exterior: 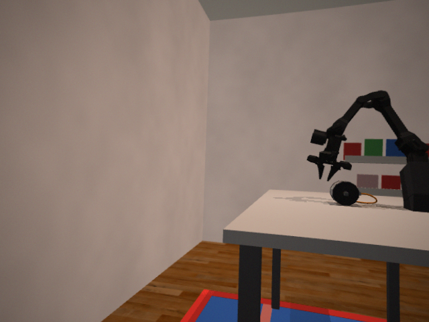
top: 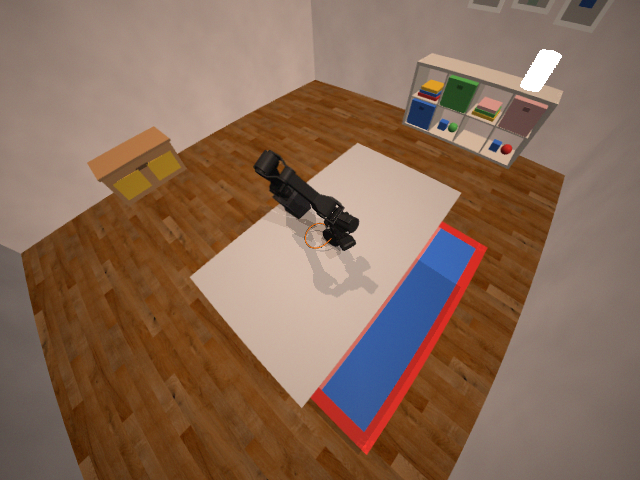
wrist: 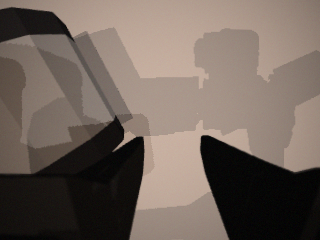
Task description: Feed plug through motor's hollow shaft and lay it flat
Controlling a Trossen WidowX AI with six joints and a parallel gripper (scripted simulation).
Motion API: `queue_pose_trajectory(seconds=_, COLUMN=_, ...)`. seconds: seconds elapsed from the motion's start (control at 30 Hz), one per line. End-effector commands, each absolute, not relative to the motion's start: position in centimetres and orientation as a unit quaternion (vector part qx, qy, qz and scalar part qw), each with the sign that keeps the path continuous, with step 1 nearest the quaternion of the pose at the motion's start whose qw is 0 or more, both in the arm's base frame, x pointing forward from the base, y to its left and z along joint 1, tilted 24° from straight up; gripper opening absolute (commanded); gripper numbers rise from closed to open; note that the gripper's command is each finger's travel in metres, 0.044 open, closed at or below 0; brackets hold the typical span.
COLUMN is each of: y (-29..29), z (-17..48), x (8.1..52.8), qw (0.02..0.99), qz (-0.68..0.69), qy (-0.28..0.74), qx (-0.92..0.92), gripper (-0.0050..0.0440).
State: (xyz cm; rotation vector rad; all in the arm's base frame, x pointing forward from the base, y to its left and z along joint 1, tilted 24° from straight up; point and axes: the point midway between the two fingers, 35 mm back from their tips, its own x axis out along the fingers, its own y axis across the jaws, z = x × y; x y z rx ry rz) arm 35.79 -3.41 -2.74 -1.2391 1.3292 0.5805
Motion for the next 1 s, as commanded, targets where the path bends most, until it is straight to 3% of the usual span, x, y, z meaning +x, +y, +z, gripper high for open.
queue_pose_trajectory(seconds=0.0, y=-2.4, z=-3.3, x=36.0, qw=0.619, qz=0.199, qy=0.595, qx=-0.473, gripper=0.016)
queue_pose_trajectory(seconds=0.43, y=1.1, z=-4.8, x=36.4, qw=0.717, qz=0.02, qy=0.644, qx=-0.266, gripper=0.016)
queue_pose_trajectory(seconds=0.97, y=7.1, z=-6.5, x=35.1, qw=0.752, qz=-0.208, qy=0.624, qx=-0.023, gripper=0.016)
